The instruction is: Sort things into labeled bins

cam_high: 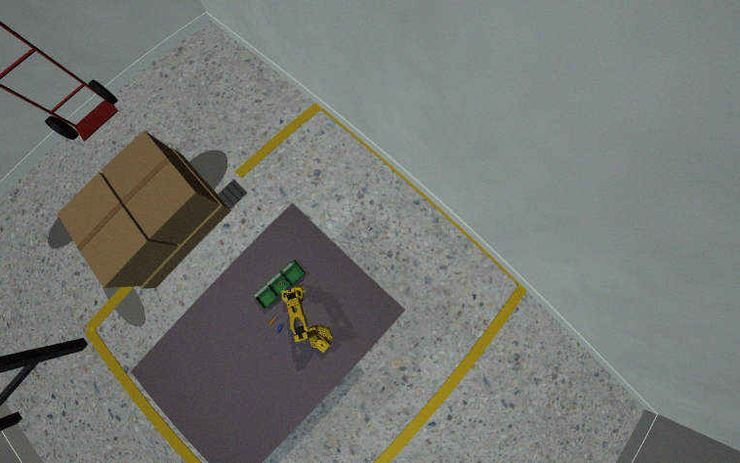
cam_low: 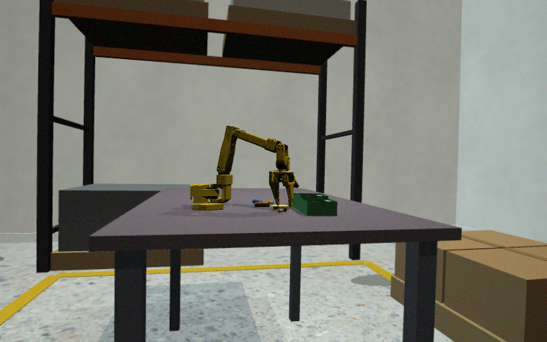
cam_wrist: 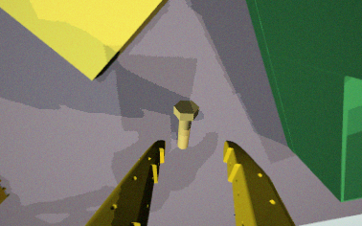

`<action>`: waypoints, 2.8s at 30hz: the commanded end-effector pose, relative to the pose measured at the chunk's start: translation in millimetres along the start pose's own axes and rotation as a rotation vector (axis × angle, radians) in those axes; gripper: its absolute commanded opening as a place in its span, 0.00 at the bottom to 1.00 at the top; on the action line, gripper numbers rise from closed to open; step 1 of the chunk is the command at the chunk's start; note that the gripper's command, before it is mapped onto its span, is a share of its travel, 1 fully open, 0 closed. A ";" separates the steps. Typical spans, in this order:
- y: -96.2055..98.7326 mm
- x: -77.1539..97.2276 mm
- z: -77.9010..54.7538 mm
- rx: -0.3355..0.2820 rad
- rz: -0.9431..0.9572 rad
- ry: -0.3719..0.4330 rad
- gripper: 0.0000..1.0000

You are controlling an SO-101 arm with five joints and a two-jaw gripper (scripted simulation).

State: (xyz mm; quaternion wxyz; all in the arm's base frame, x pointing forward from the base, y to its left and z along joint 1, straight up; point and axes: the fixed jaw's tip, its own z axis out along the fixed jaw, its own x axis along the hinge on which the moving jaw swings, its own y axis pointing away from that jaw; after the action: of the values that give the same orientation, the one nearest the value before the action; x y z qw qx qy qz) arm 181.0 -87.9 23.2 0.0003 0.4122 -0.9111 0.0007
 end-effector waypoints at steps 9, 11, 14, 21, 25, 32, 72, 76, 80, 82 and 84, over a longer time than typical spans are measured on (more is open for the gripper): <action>-4.2 0.4 6.7 0.035 0.002 -0.010 0.22; -4.2 0.5 7.1 0.035 0.002 -0.010 0.22; -4.2 0.5 7.3 0.035 0.002 -0.010 0.22; -3.6 0.5 13.2 0.021 0.003 -0.007 0.22; -3.6 0.5 13.2 0.021 0.003 -0.007 0.22; -3.6 0.5 13.2 0.021 0.003 -0.007 0.22; -3.6 0.5 13.2 0.021 0.003 -0.007 0.02; -3.6 0.5 13.2 0.021 0.003 -0.007 0.00; -3.6 0.5 13.2 0.021 0.003 -0.007 0.00; -3.6 0.5 13.2 0.021 0.003 -0.007 0.00; -3.6 0.5 13.2 0.021 0.003 -0.007 0.00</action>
State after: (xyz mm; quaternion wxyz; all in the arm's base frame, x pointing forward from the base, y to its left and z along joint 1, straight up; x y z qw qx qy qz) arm 180.7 -87.7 6.8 0.0021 0.4122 -0.9111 -0.0015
